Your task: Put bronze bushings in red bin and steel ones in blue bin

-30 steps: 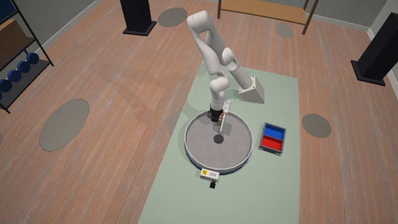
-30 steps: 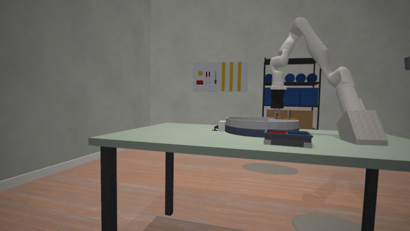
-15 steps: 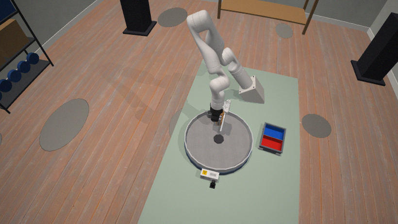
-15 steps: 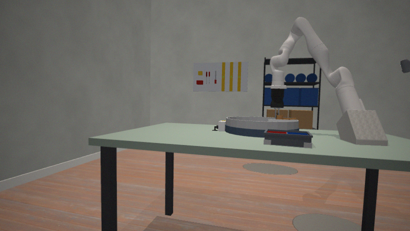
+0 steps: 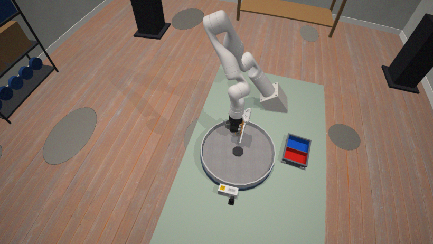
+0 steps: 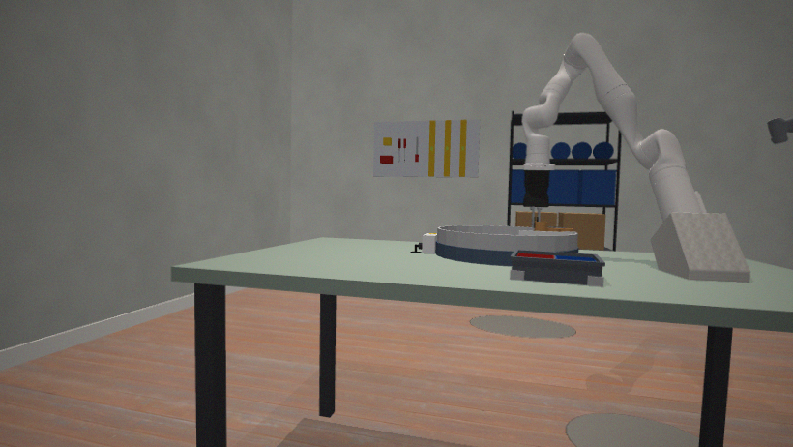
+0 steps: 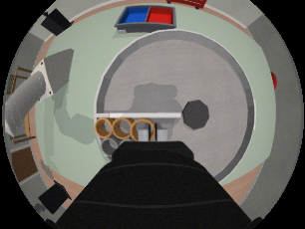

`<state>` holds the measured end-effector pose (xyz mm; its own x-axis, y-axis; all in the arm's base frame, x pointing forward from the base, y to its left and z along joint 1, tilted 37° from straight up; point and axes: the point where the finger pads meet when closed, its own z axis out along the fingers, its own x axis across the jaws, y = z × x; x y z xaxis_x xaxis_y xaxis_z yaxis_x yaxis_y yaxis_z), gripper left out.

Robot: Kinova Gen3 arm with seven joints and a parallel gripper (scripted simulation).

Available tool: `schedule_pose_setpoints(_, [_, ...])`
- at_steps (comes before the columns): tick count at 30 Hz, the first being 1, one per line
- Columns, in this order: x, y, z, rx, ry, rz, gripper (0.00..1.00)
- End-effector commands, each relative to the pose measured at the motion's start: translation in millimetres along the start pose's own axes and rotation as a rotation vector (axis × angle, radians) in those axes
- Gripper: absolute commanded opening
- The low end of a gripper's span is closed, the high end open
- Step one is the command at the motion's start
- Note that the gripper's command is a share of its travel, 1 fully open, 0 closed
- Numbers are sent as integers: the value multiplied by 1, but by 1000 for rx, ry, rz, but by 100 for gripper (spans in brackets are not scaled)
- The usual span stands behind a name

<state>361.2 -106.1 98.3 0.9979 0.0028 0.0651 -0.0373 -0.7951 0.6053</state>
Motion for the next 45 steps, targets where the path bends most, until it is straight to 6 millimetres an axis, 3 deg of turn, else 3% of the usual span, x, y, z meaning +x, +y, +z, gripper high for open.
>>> schedule_pose_setpoints(1, [0,0,-2,1,2,0,0])
schedule_pose_setpoints(45, [0,0,-14,1,2,0,0])
